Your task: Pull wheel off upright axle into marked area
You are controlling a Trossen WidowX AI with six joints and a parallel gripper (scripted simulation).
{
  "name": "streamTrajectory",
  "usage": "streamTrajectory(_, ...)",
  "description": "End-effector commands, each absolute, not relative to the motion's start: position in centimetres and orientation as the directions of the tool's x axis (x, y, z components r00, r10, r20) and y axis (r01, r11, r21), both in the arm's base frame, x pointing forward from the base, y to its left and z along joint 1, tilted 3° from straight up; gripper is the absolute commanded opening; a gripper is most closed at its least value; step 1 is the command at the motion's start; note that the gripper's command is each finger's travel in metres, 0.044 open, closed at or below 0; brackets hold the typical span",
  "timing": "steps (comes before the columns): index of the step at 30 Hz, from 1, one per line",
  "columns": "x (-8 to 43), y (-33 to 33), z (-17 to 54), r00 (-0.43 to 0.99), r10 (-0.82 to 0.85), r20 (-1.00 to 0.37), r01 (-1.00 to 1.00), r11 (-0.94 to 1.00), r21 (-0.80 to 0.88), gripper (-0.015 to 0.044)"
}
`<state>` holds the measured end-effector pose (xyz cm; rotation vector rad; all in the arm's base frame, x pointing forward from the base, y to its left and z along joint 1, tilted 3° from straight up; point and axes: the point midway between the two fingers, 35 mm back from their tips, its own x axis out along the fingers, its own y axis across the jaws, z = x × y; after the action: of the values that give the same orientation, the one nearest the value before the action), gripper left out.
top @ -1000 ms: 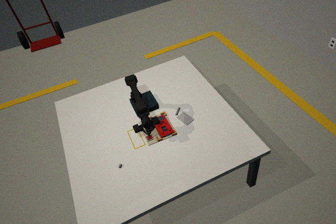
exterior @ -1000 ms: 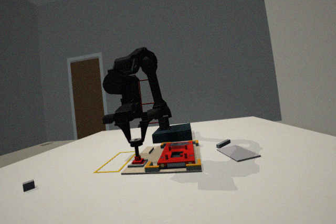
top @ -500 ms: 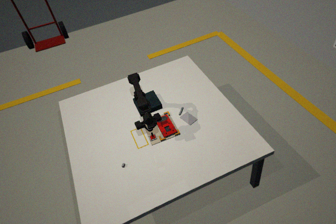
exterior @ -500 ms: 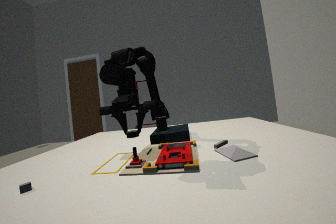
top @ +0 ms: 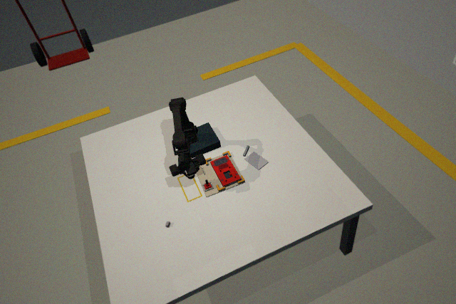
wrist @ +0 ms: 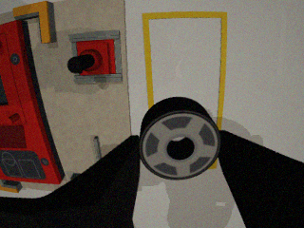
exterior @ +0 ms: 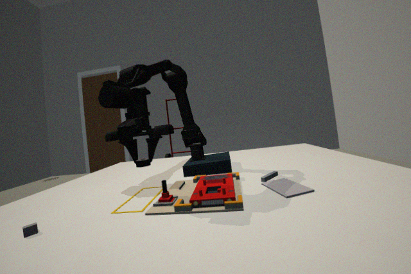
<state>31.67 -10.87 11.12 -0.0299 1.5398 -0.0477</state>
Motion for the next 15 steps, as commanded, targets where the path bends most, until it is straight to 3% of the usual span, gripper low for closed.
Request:
streamTrajectory(1, 30.6, -12.2, 11.4, 0.036, -0.052, -0.998, 0.011, 0.999, -0.051, 0.0)
streamTrajectory(15, 30.0, -13.3, 9.4, 0.037, -0.054, -0.998, 0.011, 0.999, -0.053, 0.0)
